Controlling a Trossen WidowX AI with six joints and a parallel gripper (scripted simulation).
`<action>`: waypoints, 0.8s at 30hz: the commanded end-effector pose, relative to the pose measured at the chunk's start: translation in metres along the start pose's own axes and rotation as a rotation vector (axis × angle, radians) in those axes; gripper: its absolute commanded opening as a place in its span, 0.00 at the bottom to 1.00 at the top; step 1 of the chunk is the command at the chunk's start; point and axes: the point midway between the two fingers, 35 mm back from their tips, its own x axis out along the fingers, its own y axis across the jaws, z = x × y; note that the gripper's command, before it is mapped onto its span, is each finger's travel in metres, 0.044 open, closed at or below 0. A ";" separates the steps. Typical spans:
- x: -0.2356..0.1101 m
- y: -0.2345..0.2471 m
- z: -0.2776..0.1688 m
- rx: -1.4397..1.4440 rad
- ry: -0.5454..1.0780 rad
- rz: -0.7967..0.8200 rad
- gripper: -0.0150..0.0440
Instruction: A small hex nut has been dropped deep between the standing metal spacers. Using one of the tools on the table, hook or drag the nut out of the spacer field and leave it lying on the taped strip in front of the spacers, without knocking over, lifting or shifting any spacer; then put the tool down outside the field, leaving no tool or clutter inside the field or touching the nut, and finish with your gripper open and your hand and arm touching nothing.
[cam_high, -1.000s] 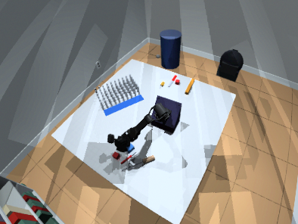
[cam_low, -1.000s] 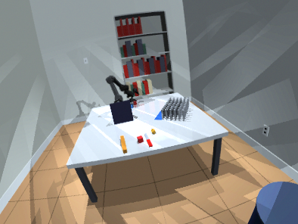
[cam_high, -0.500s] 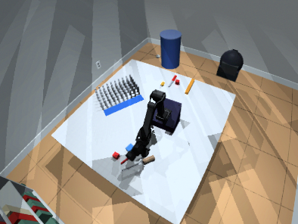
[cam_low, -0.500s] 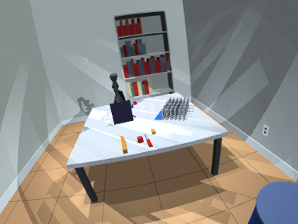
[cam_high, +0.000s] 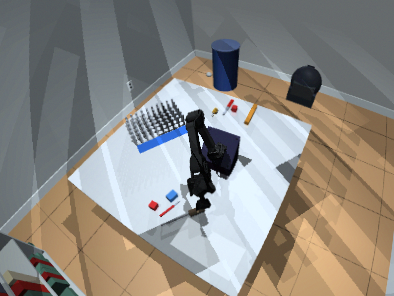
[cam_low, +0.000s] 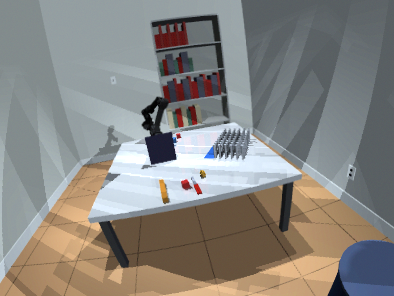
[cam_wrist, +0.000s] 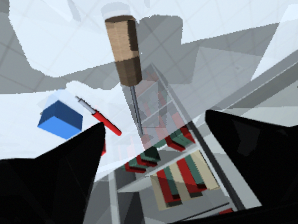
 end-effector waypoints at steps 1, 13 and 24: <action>-0.001 0.001 0.002 -0.028 -0.001 0.000 1.00; 0.051 0.018 0.025 -0.030 0.002 0.000 1.00; 0.051 0.016 0.027 -0.030 0.002 0.000 0.87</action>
